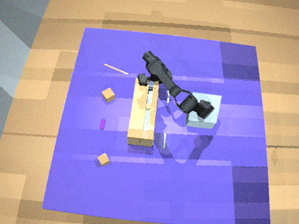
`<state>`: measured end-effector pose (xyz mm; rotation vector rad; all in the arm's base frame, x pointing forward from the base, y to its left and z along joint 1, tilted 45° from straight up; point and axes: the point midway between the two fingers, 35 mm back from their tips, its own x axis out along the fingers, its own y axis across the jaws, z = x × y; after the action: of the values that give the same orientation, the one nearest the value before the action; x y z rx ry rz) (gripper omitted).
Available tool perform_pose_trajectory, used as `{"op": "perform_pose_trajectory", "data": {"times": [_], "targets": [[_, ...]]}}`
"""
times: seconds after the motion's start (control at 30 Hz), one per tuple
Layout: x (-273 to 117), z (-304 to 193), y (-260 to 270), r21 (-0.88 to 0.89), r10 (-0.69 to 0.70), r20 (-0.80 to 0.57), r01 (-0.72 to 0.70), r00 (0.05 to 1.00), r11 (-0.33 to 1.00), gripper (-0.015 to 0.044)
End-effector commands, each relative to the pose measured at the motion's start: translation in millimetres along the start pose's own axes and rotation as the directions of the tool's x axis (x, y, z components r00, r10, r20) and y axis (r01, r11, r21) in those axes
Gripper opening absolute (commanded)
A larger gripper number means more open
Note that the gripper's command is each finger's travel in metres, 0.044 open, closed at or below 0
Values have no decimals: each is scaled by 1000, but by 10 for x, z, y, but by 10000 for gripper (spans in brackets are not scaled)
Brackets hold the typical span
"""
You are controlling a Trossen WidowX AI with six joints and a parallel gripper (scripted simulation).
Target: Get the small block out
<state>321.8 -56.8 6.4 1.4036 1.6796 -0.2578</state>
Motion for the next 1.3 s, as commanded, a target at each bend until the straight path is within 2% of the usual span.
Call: {"op": "perform_pose_trajectory", "data": {"times": [0.0, 0.1, 0.53, 1.27], "targets": [[411, -313, -256, 286, -5, -314, 100, 949, 953, 400], [507, -411, -316, 373, 12, -403, 153, 915, 915, 400], [524, -413, -317, 373, 11, -403, 153, 915, 915, 400], [875, -467, -336, 374, 11, -400, 152, 917, 915, 400]]}}
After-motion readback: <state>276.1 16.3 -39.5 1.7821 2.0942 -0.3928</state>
